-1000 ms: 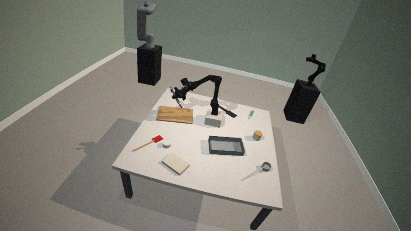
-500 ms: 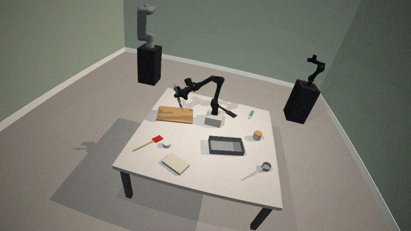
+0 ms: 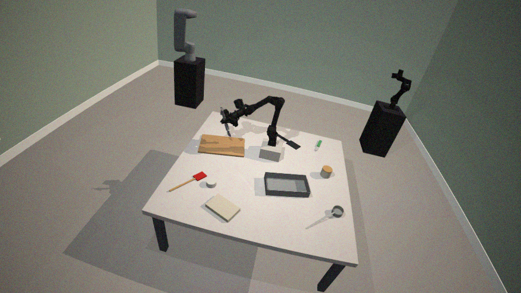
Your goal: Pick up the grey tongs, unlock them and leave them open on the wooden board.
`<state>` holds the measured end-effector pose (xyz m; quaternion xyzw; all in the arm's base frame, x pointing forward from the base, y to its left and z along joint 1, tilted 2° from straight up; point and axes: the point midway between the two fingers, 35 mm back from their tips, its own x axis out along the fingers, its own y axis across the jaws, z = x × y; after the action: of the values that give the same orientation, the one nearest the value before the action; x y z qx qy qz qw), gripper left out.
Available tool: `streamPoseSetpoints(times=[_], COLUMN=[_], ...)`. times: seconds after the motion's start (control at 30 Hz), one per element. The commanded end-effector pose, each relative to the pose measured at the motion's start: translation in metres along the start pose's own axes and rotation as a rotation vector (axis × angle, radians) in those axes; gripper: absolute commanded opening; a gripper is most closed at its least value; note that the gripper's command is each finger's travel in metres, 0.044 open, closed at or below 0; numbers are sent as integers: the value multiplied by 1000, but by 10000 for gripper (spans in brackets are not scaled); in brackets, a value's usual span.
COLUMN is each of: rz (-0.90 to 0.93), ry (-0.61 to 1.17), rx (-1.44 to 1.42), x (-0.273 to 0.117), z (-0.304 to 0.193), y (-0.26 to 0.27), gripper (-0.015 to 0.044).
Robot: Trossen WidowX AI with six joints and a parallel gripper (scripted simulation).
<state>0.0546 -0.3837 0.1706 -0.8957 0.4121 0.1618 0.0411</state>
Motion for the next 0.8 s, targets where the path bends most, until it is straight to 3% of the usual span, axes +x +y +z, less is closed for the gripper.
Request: streamPoseSetpoints(times=[0.0,0.5,0.77], rz=[-3,-2,11], ry=[7,1,-100], rx=[0,4,47], x=[0,1,16], z=[-2,-2,4], y=[0,0,9], gripper=[-150,-150,-150])
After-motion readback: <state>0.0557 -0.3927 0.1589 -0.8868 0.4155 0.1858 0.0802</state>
